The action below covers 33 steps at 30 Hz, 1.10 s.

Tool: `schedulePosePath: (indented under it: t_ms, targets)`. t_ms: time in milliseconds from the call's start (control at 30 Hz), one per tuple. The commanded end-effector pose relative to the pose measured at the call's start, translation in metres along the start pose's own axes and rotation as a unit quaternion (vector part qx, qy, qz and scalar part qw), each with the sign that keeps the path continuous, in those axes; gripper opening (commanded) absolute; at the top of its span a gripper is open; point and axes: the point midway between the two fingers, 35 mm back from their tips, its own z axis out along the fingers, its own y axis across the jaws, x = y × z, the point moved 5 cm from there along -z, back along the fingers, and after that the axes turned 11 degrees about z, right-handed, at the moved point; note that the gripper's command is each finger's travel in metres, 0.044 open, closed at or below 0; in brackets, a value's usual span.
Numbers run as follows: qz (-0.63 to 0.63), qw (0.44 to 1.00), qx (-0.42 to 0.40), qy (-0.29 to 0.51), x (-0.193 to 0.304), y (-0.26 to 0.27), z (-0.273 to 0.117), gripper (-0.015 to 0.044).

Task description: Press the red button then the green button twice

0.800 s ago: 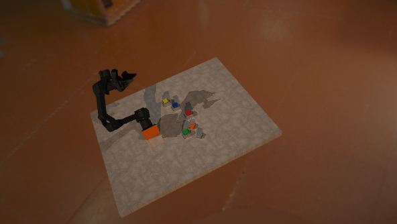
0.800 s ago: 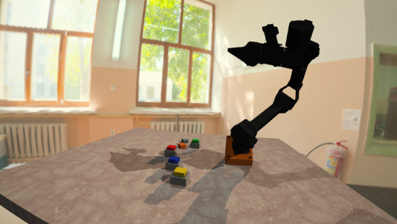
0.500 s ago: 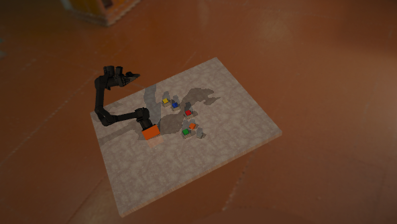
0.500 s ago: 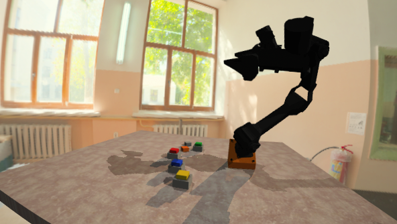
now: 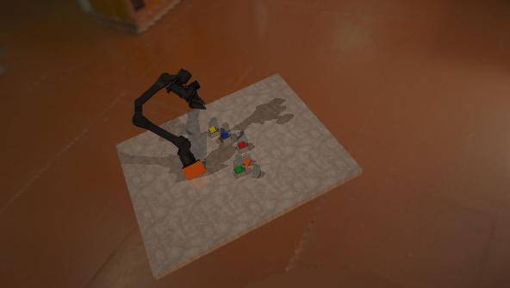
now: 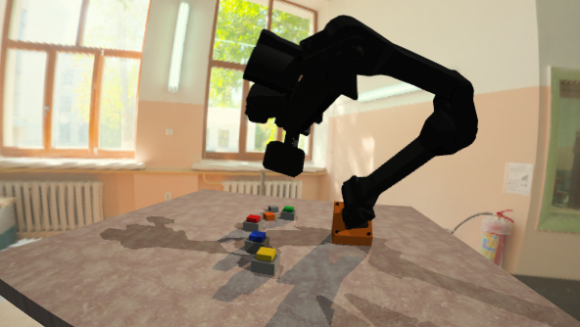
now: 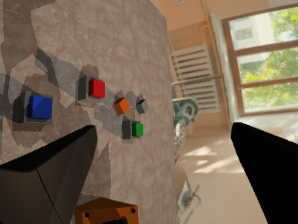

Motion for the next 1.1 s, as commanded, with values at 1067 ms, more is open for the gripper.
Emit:
schedulePosePath:
  t_ms: [1067]
  targets:
    - [0.121,0.836,-0.430,0.318,0.014,0.014,0.291,0.0242]
